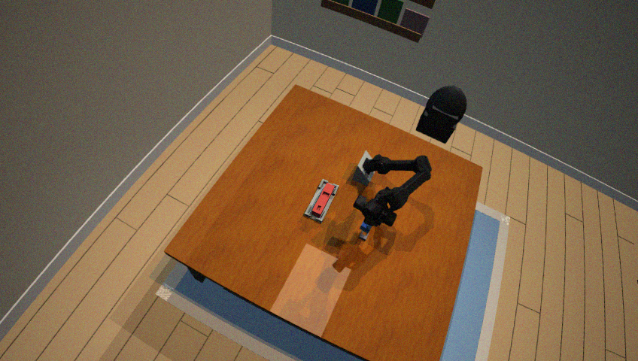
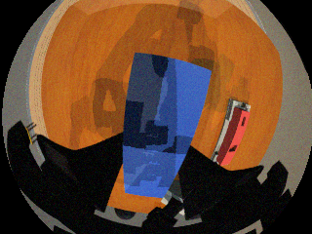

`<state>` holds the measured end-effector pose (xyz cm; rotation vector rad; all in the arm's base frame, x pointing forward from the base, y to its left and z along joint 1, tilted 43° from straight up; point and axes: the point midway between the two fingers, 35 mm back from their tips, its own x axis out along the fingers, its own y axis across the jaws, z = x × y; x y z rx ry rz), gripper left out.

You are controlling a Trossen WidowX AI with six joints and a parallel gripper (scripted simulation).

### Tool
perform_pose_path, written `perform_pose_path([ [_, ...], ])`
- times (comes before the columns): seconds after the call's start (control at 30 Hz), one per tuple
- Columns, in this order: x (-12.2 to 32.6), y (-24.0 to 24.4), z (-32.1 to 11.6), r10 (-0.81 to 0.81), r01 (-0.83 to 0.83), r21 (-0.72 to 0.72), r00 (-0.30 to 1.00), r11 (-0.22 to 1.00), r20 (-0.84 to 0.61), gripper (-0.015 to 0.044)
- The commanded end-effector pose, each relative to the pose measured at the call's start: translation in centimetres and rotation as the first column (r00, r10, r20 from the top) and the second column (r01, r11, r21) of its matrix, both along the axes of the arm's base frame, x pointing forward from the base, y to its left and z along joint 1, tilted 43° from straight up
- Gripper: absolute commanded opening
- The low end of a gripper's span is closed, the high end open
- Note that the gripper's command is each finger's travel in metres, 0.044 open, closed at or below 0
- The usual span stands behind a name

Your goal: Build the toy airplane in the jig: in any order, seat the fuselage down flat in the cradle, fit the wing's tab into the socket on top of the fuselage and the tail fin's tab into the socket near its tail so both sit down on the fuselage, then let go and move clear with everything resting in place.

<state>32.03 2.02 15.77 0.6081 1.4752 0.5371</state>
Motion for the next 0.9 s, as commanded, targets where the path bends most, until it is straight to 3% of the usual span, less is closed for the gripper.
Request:
perform_pose_path([
  [0.0, 0.1, -0.9, -1.2, -0.048, 0.048, -0.006, 0.998, 0.999, -0.051, 0.0000],
  [0.87, -0.4, -6.6, -7.5, -0.372, 0.366, -0.079, 0.870, 0.927, -0.323, 0.0000],
])
